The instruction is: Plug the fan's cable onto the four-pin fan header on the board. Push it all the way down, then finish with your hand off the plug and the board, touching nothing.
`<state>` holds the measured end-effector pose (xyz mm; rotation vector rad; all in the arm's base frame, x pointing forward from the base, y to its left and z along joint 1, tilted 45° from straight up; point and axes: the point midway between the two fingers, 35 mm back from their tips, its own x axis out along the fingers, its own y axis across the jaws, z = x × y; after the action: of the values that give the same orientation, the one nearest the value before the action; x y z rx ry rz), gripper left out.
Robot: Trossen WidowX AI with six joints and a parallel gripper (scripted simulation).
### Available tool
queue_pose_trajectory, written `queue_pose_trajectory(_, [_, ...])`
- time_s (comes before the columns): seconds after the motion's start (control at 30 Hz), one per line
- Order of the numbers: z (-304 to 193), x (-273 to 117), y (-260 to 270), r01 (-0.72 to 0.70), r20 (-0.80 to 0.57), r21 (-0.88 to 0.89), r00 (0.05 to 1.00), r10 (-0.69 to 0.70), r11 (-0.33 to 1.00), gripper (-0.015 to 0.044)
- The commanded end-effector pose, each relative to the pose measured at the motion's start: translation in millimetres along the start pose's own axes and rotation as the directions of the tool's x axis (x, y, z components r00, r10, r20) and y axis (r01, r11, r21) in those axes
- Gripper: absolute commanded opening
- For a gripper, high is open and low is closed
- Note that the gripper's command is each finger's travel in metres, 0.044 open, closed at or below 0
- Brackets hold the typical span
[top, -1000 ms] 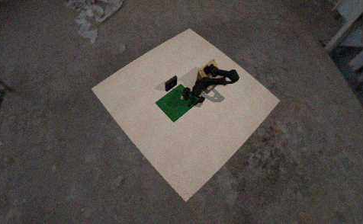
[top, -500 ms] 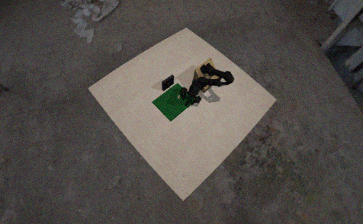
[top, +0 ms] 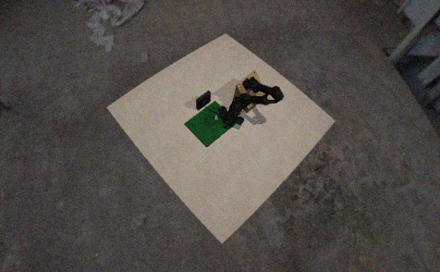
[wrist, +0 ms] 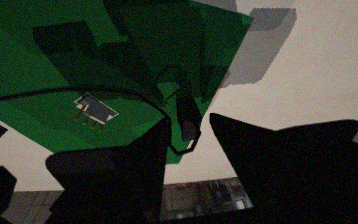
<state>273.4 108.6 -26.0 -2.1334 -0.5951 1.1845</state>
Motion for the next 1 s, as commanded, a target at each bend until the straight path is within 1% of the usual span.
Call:
queue_pose_trajectory(0.0, [0, 0, 0, 0.0, 0.0, -0.001, 1.0, 0.0, 1.0, 0.0183])
queue_pose_trajectory(0.67, [0, 0, 0, 0.0, 0.0, -0.001, 1.0, 0.0, 1.0, 0.005])
queue_pose_trajectory(0.73, [-1, -1, 0, -0.001, 0.001, -0.001, 1.0, 0.001, 1.0, 0.0])
queue_pose_trajectory(0.97, [-12, -15, 4, -0.011, 0.008, -0.004, 1.0, 0.011, 1.0, 0.0])
